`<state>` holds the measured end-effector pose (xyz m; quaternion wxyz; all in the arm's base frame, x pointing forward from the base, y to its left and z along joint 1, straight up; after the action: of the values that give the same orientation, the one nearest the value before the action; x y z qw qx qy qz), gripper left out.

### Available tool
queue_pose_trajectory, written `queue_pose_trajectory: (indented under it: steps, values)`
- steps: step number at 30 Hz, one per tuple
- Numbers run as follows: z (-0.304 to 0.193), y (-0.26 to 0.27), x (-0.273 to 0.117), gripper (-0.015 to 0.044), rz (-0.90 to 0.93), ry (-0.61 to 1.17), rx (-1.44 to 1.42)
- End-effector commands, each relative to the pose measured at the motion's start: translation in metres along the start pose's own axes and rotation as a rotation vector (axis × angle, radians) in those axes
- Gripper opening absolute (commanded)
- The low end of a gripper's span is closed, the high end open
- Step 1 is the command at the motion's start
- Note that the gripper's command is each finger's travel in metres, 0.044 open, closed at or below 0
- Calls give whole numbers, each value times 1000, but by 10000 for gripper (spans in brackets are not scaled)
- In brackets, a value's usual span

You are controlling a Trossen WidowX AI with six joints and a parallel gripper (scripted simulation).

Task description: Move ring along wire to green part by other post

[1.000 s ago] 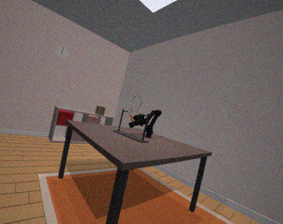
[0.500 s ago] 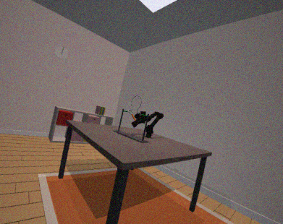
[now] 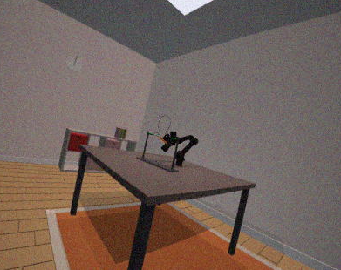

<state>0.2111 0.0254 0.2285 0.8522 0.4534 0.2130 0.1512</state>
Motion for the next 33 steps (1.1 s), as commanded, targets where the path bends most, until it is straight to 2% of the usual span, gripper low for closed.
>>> queue_pose_trajectory:
  steps: [1,21,33]
  values:
    - [4,11,-7,-150,33,24,39]
    - [17,35,-26,-150,132,164,226]
    - [20,46,-28,-150,177,165,312]
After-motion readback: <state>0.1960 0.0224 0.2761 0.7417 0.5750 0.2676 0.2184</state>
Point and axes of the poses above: the point midway between the two fingers, 35 mm back from their tips, its own x axis out along the fingers, its own y axis across the jaws, z = x × y, the point moved 8 cm from there along -x, back along the fingers, and after that the axes turned 2 degrees about x, right-handed, at the moved point
